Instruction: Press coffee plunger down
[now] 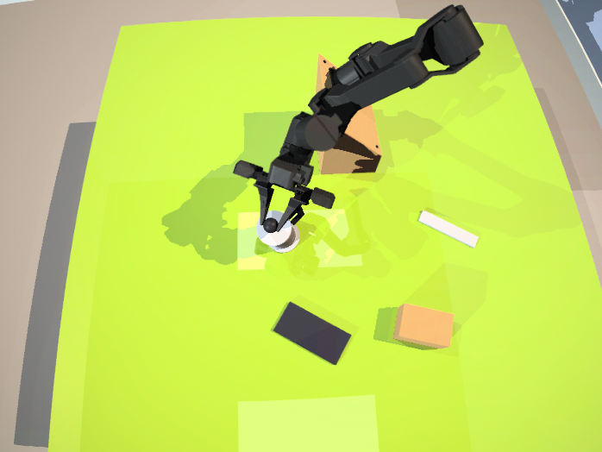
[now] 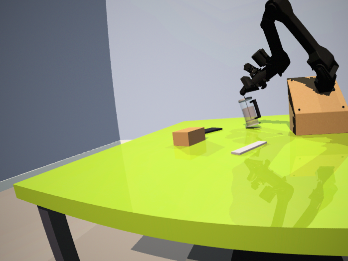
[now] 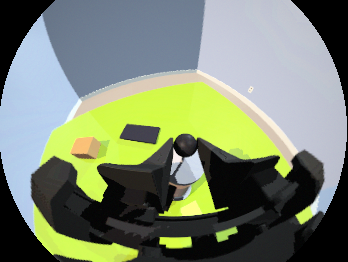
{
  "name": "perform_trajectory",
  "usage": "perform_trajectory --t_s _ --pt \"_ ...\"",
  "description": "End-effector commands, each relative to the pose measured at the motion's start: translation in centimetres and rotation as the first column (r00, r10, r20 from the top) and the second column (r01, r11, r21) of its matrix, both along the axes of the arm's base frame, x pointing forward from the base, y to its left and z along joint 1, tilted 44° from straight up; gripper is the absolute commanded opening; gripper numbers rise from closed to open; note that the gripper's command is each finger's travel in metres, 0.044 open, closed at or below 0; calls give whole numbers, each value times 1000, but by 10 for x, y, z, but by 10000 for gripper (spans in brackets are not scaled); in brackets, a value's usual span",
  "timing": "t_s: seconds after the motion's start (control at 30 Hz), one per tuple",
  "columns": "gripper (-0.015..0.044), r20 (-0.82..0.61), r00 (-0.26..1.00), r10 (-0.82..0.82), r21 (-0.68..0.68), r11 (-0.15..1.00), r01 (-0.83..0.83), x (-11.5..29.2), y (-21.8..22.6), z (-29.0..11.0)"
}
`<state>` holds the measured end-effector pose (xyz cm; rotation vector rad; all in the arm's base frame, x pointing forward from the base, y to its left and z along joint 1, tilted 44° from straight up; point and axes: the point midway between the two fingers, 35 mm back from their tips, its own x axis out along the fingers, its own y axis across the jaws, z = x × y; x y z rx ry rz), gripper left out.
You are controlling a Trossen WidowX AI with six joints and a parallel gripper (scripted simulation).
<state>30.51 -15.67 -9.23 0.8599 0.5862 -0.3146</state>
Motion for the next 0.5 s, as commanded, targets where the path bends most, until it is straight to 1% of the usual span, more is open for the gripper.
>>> perform_trajectory --t_s 0.0,0.47 --pt "115 -13 1000 11 25 1000 -10 0 5 -5" --pt "115 -12 1000 11 24 1000 -10 4 3 -6"
